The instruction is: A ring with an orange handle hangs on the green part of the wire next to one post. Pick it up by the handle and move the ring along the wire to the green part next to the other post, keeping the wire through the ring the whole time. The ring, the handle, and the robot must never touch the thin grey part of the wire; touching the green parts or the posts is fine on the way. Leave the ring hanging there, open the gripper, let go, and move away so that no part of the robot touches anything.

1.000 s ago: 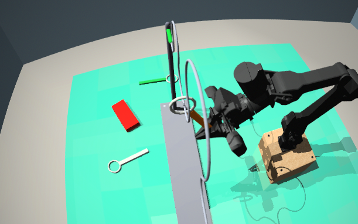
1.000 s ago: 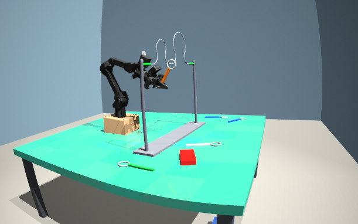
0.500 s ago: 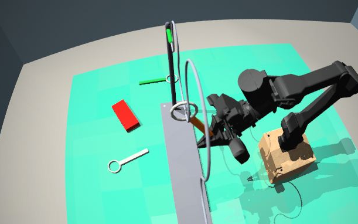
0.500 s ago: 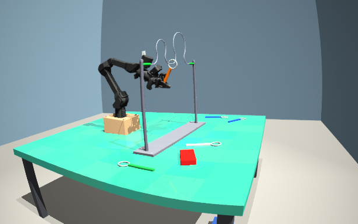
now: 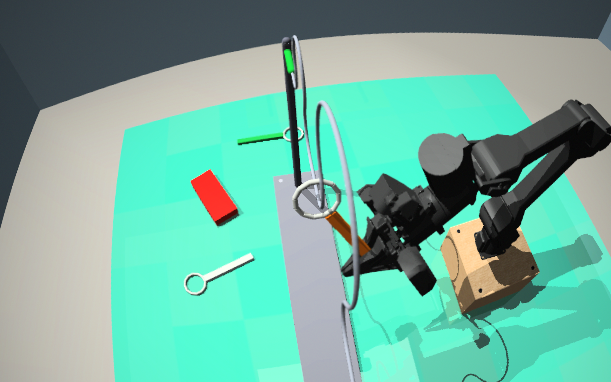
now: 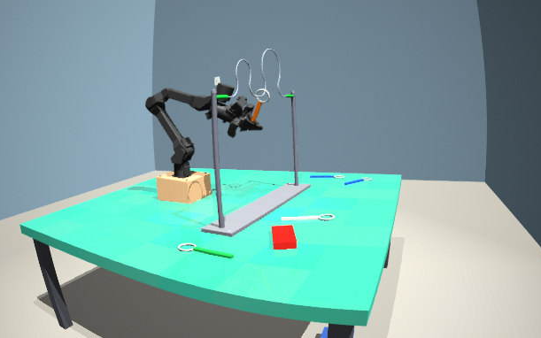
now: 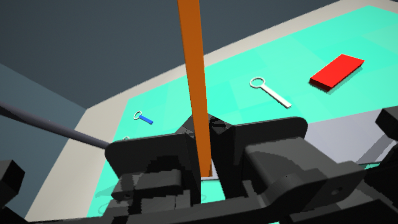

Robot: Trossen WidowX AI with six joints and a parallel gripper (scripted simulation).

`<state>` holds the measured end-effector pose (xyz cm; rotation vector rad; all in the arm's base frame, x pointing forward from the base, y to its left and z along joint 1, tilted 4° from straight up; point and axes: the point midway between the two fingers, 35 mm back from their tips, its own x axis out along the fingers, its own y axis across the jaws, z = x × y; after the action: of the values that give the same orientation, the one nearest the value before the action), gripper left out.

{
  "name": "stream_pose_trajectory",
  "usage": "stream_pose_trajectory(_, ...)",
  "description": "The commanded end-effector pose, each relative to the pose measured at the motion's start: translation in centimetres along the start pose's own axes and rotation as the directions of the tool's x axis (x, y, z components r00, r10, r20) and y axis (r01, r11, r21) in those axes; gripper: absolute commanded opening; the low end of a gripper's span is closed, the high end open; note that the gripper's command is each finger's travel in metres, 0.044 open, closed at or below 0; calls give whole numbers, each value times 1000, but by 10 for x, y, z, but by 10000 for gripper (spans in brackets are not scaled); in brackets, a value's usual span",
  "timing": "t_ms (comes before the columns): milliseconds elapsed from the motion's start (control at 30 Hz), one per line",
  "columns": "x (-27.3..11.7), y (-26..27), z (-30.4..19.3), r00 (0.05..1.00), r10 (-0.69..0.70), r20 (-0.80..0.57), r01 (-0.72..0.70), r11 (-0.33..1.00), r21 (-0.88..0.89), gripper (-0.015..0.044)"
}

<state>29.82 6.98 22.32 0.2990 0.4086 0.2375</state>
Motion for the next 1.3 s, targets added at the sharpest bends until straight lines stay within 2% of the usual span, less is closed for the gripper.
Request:
stream_pose_trajectory(0,1,12,1,999,36,17,-37,997,69,-150)
stream_pose_trajectory(600,-1,76,18,968,224,116,-253,872,419,-150)
stream_pose_trajectory(1267,-19,132,63,881,365,300,-462,533,709,-150)
